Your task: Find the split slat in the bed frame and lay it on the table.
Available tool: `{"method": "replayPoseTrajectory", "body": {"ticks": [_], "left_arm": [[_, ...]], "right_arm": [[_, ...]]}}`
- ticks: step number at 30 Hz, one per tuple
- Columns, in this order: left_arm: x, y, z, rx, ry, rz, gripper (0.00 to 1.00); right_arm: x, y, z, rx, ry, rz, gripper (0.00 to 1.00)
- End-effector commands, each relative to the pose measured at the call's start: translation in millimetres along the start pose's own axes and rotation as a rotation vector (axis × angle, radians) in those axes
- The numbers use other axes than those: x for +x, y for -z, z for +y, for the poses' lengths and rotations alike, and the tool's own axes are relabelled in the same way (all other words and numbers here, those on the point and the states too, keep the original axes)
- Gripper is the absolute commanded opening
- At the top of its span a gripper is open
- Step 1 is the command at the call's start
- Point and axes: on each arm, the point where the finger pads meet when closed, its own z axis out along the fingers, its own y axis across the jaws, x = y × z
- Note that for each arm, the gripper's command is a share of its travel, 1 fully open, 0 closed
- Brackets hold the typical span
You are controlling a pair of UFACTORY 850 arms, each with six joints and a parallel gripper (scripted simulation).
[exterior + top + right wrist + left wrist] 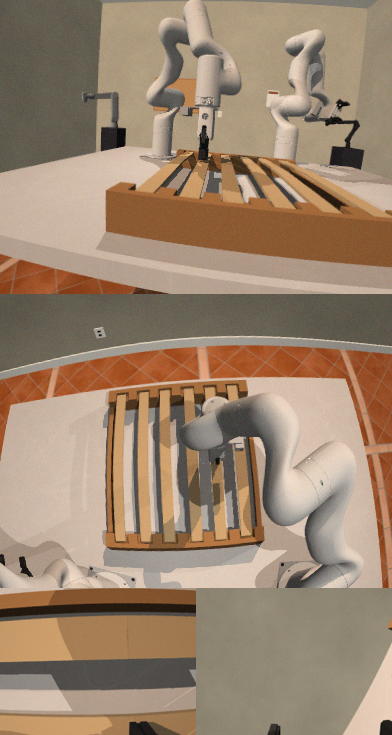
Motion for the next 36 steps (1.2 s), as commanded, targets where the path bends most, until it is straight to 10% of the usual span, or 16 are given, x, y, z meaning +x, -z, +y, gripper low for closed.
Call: {"method": "replayPoseTrajectory", "body": {"ticks": [1, 4, 5, 21, 22, 36], "left_arm": [[0, 0, 0, 0.0, -0.001, 0.0, 1.0], [0, 0, 0, 0.0, -0.001, 0.0, 1.0], [0, 0, 0, 0.0, -0.001, 0.0, 1.0], [0, 0, 0, 0.0, -0.001, 0.0, 1.0], [0, 0, 0, 0.0, -0.001, 0.0, 1.0], [0, 0, 0, 0.0, -0.001, 0.0, 1.0]], "right_arm": [[-1, 1, -1, 0.002, 0.0, -0.001, 0.0], [-1, 1, -1, 0.002, 0.0, -0.001, 0.0], [0, 37, -1, 0.002, 0.0, -0.001, 0.0], [0, 37, -1, 0.002, 0.0, -0.001, 0.0], [-56, 58, -2, 0.002, 0.0, -0.001, 0.0], [-56, 58, -2, 0.002, 0.0, -0.001, 0.0]]}}
